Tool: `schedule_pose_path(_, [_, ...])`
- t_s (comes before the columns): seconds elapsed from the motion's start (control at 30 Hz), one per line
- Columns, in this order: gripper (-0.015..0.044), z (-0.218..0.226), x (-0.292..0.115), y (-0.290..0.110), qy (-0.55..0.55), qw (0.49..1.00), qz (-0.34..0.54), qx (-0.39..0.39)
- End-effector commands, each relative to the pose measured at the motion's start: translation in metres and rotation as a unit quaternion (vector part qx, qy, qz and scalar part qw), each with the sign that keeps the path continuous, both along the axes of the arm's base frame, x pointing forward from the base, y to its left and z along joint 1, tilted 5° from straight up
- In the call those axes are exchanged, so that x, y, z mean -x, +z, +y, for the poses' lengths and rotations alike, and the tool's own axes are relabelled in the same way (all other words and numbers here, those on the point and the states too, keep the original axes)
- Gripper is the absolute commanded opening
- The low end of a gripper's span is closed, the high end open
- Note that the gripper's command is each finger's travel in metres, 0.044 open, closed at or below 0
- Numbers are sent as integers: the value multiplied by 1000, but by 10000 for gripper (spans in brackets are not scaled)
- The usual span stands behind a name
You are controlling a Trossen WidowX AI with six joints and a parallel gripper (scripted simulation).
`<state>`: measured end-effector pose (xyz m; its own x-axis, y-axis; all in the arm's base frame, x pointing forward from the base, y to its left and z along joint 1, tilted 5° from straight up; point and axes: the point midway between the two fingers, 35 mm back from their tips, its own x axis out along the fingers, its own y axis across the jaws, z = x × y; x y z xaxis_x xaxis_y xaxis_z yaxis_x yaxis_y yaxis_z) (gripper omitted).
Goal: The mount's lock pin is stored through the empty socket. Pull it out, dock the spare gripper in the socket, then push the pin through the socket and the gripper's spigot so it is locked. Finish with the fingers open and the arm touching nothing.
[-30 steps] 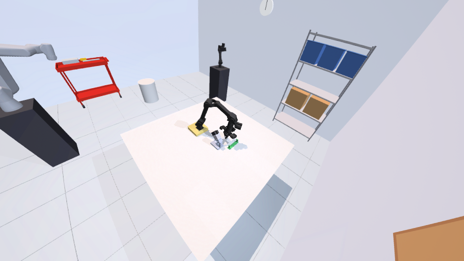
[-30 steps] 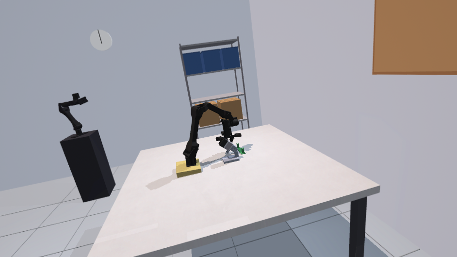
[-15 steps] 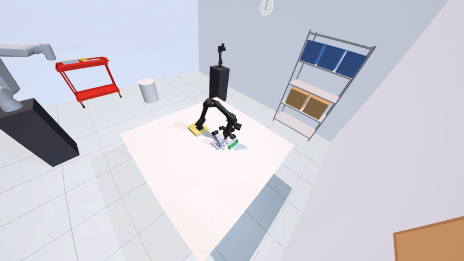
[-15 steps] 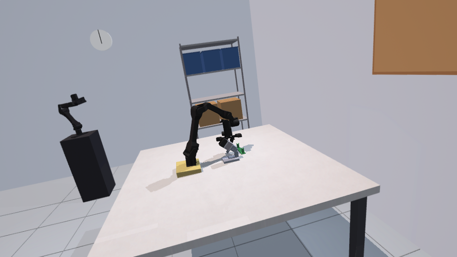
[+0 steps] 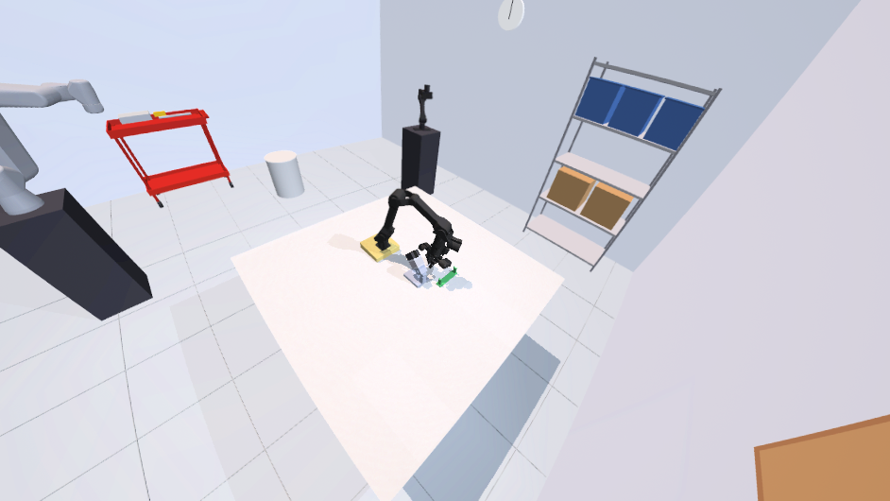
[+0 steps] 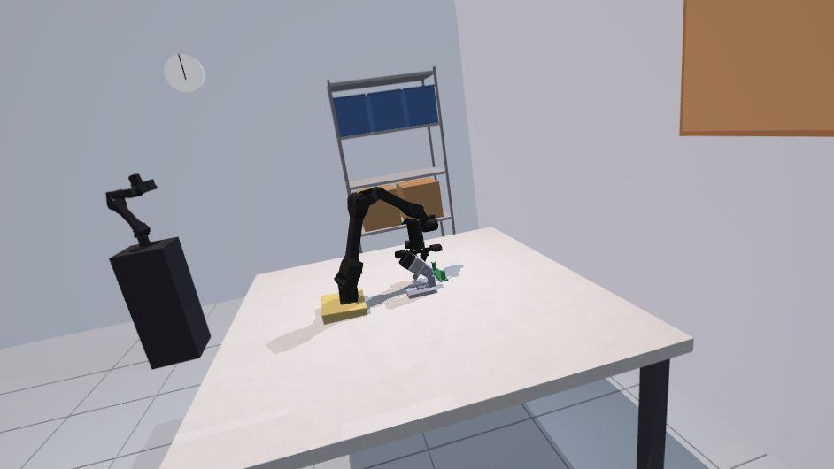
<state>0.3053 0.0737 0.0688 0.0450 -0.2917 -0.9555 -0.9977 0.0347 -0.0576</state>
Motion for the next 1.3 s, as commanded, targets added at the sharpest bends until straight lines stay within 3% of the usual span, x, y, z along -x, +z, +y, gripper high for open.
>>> schedule_pose_path(0.0, [0,-3,1,1,1,1000,0,-1])
schedule_pose_path(1.1, [0,-25,1,2,1,1000,5,-1])
schedule_pose_path(1.27, [131,-24,0,1,0,1000,6,0])
